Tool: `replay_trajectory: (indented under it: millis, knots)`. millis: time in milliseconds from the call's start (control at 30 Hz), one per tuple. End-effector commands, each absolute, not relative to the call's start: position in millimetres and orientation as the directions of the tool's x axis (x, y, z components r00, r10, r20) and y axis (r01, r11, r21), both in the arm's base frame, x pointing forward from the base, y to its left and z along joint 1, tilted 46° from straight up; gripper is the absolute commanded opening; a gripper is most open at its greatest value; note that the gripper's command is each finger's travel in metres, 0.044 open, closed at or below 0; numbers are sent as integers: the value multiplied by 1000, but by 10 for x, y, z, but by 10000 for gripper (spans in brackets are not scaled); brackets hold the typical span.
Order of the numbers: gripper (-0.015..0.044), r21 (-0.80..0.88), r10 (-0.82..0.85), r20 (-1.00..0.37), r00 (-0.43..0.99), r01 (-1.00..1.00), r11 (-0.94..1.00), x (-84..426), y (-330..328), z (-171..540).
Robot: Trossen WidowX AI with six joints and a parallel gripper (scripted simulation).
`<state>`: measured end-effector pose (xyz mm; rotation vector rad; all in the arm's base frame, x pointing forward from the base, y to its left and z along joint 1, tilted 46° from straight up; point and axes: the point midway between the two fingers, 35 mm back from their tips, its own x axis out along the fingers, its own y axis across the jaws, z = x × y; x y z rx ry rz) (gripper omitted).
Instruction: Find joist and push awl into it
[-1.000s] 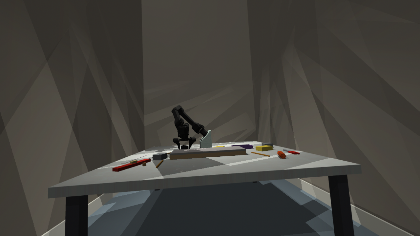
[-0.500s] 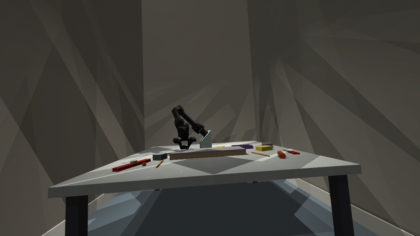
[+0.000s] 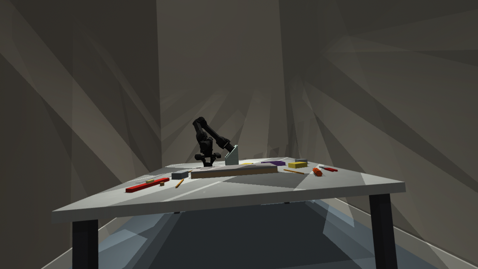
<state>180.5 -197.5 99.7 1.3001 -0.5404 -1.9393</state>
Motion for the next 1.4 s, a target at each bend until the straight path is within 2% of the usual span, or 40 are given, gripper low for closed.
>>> replay_trajectory:
  millis: [0, 167, 200, 867, 1367]
  knots:
    - [142, 684, -763, -606, -226, 341, -645, 1802, -1972, 1002]
    - [10, 680, -758, -613, -223, 339, -650, 1830, -1852, 1089]
    - [0, 679, -756, -615, -222, 339, -652, 1836, -1816, 1117]
    - [0, 674, -759, -611, -225, 354, -648, 1781, -1243, 1697]
    - [0, 480, -748, -645, -156, 679, -555, 2014, -1243, 1682]
